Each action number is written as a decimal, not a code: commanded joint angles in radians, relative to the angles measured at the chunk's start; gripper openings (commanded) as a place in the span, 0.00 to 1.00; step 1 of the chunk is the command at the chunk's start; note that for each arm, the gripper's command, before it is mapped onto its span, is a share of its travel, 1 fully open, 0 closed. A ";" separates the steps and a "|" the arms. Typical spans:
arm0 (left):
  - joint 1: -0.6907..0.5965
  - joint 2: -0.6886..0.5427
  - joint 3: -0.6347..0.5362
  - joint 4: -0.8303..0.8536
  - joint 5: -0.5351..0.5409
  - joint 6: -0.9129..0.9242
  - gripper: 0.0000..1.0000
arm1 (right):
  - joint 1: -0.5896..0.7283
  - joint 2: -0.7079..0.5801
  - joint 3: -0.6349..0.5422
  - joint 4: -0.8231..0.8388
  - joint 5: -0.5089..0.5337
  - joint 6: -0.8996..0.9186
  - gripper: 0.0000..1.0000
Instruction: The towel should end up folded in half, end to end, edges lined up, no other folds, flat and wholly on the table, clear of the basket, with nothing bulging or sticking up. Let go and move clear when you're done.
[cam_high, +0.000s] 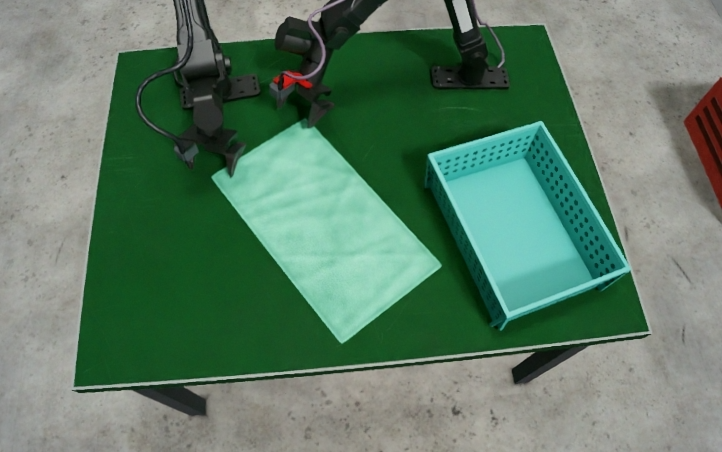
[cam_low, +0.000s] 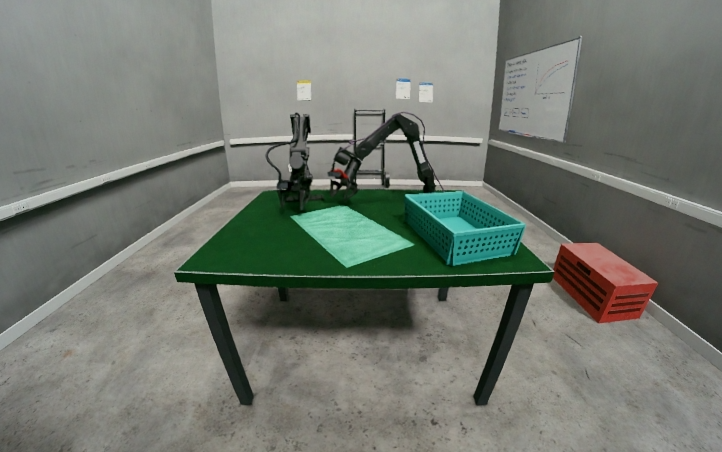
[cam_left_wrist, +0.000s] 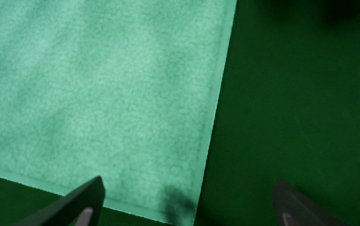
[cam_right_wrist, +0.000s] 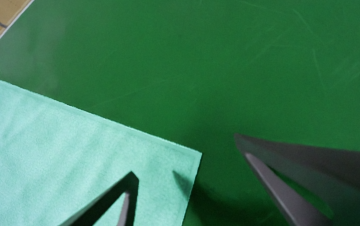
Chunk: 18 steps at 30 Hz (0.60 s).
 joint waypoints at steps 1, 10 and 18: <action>0.000 -0.013 0.011 -0.002 -0.007 0.000 1.00 | 0.000 -0.009 0.015 0.006 0.008 -0.001 1.00; 0.000 -0.013 0.011 -0.002 -0.007 0.000 1.00 | 0.000 -0.009 0.015 0.006 0.008 -0.001 1.00; 0.000 -0.032 0.033 -0.024 0.000 0.040 0.34 | -0.012 -0.029 0.030 -0.020 -0.006 0.036 0.34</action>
